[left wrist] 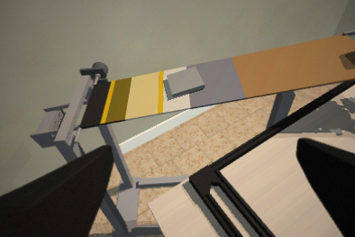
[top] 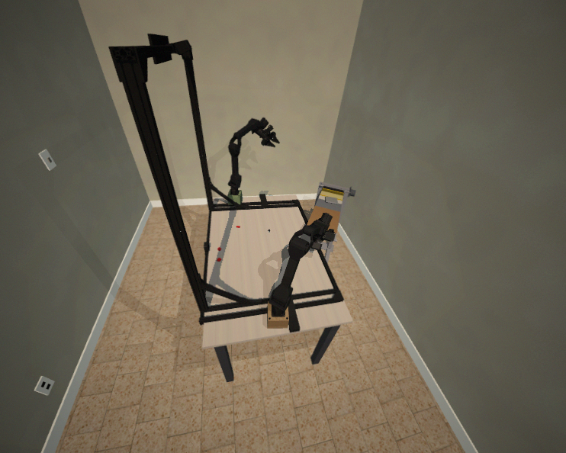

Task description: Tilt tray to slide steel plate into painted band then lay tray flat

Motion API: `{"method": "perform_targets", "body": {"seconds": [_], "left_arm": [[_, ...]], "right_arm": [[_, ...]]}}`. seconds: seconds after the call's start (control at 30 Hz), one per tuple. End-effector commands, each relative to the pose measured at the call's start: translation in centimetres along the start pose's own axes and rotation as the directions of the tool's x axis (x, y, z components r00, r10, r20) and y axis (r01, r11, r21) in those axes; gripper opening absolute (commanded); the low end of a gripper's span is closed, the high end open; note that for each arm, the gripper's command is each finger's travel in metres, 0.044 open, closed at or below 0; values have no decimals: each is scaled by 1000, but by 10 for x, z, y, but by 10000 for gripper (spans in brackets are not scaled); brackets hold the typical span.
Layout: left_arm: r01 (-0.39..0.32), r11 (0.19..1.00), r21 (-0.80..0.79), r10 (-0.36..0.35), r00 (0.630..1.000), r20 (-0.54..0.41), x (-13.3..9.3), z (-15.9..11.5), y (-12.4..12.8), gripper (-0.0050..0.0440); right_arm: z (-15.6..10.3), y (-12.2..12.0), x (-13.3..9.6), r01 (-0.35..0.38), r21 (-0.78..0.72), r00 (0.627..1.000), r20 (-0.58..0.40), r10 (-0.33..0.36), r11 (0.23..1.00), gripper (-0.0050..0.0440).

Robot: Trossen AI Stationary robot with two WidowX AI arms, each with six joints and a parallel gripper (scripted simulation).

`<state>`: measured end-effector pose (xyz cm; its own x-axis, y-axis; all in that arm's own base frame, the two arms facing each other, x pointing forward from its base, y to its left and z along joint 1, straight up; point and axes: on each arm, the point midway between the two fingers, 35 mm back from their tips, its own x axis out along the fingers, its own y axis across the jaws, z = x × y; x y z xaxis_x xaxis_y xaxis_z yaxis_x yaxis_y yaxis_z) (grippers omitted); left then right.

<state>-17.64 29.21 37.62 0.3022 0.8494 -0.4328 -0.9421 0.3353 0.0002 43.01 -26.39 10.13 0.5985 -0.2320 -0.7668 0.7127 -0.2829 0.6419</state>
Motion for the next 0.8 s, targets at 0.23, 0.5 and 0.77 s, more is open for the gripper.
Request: {"method": "perform_targets", "body": {"seconds": [0.23, 0.5, 0.77], "left_arm": [[1, 1000, 0, -1, 1000, 1, 0, 0, 0, 440], [1, 1000, 0, -1, 1000, 1, 0, 0, 0, 440], [1, 1000, 0, -1, 1000, 1, 0, 0, 0, 440]], "right_arm": [[0, 20, -13, -53, -2, 999, 4, 53, 999, 0], [0, 25, -17, -56, -2, 998, 4, 56, 998, 0], [0, 16, -10, -61, -2, 998, 4, 61, 998, 0]]}}
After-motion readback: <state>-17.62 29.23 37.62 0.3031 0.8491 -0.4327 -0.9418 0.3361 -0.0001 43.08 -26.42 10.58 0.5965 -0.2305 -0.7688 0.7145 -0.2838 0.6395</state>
